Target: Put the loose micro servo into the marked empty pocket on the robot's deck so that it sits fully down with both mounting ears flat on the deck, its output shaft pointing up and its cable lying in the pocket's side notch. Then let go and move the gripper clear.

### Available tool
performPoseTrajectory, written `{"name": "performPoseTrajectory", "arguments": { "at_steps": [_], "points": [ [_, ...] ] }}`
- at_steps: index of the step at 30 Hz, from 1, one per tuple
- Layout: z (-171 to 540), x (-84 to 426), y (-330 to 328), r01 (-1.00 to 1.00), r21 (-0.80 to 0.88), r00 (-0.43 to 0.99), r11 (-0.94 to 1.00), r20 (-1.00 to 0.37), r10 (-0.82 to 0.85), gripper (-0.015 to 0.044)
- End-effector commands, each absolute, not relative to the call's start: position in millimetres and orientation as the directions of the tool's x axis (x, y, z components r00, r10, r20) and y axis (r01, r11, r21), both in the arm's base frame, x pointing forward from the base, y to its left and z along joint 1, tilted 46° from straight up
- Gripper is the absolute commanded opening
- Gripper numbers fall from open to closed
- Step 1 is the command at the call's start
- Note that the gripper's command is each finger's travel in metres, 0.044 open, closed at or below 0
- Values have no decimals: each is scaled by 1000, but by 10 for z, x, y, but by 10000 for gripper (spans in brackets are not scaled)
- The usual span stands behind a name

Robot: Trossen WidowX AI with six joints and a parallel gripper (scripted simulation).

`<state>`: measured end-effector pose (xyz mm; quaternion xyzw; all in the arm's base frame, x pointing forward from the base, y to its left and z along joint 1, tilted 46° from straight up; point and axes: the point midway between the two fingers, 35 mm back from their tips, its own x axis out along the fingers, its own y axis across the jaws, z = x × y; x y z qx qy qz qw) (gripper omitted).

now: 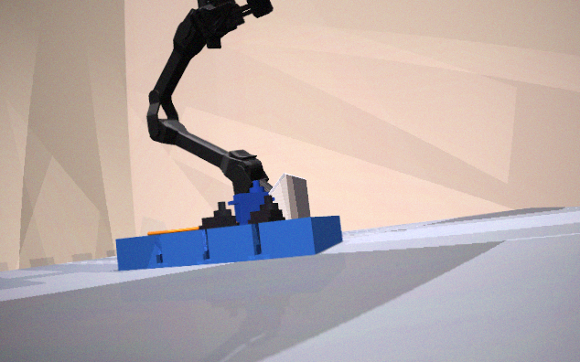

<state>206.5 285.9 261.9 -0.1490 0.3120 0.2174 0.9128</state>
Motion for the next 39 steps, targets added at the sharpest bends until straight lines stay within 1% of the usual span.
{"name": "performPoseTrajectory", "arguments": {
  "at_steps": [1,11,20,29,39],
  "points": [
    [2318,2185,2726,-399,-133,689,907,-697,201,440],
    [1748,2401,2298,-133,-155,608,979,-793,-43,440],
    [1315,2484,1839,127,-218,485,968,-837,-252,440],
    [975,2464,1362,369,-311,326,876,-839,-435,440],
    [701,2347,846,588,-428,118,686,-794,-597,440]
  ]
}}
